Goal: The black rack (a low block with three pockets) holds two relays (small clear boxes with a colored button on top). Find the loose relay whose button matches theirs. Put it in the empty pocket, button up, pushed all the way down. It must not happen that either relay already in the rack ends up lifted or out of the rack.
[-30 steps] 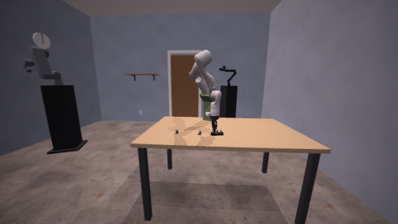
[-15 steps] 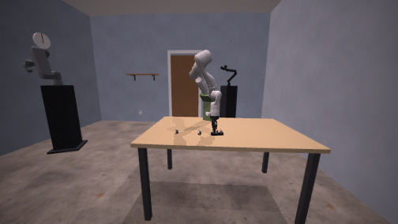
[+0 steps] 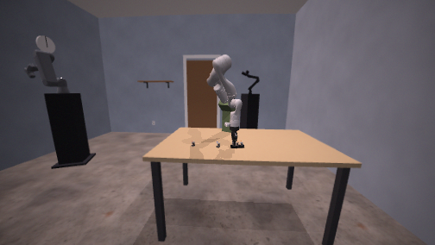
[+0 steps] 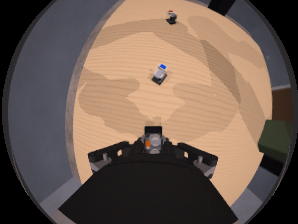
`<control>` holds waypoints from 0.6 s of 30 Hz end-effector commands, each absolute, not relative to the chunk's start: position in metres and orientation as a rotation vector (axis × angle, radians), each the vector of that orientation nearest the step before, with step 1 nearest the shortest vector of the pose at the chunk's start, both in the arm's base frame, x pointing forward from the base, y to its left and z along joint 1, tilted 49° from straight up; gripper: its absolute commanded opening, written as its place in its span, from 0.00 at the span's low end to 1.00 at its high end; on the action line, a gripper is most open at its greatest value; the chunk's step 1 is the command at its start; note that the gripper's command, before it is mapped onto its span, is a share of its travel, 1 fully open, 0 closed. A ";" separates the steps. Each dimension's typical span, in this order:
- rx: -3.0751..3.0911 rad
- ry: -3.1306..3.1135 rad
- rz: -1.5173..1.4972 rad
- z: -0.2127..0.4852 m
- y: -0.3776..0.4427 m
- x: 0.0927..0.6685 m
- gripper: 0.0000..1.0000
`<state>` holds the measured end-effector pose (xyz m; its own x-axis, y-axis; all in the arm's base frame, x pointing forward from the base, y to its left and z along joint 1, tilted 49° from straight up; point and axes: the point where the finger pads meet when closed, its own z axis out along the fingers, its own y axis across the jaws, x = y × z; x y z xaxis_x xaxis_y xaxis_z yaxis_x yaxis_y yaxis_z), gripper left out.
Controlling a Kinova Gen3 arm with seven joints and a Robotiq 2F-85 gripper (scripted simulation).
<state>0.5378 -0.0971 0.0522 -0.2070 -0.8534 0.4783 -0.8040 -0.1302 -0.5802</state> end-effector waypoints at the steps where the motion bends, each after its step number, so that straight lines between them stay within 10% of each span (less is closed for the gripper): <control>1: -1.933 2.027 -1.270 0.052 -0.095 0.540 0.00; 18: -1.925 2.035 -1.269 0.061 -0.091 0.532 0.00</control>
